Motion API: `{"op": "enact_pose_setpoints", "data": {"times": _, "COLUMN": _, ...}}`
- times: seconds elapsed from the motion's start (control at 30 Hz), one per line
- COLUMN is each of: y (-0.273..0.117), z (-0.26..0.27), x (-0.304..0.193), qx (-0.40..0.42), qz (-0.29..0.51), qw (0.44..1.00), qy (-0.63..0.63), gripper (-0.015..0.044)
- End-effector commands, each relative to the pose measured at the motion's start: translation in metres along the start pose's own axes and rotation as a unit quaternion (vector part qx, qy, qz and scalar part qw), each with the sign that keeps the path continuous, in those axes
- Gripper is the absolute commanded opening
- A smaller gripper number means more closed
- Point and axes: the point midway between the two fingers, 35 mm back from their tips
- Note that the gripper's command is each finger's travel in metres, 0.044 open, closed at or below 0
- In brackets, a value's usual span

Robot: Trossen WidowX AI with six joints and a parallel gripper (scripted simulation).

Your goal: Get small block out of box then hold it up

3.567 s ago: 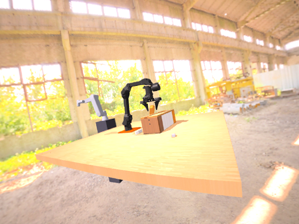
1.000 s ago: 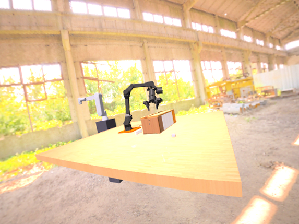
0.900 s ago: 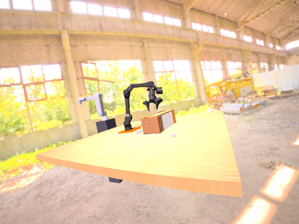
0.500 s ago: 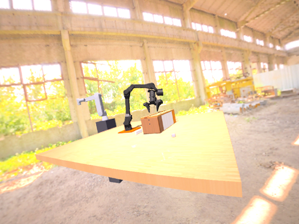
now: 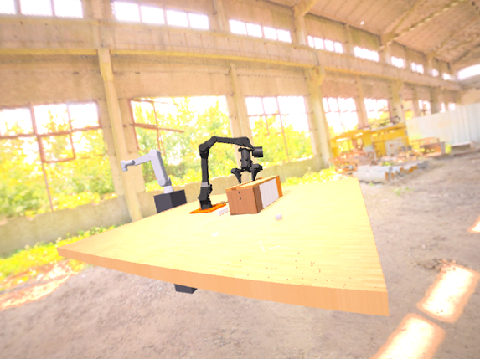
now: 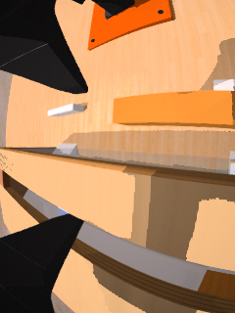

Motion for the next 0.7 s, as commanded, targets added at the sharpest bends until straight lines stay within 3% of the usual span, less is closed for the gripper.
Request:
{"op": "enact_pose_setpoints", "data": {"times": 0.0, "y": 0.008, "z": 0.001, "x": 0.002, "qx": -0.001, "qz": 0.003, "qw": 1.000, "qy": -0.003, "gripper": 0.0400}}
{"op": "enact_pose_setpoints", "data": {"times": 0.67, "y": 0.027, "z": 0.005, "x": 0.007, "qx": 0.003, "qz": 0.003, "qw": 1.000, "qy": -0.002, "gripper": 0.0400}}
Point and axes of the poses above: the point midway between the two fingers, 35 mm back from their tips, its own y axis out along the fingers, its own z axis across the jaws, x = y × z, and after that the axes turned 14 degrees about y, right-handed
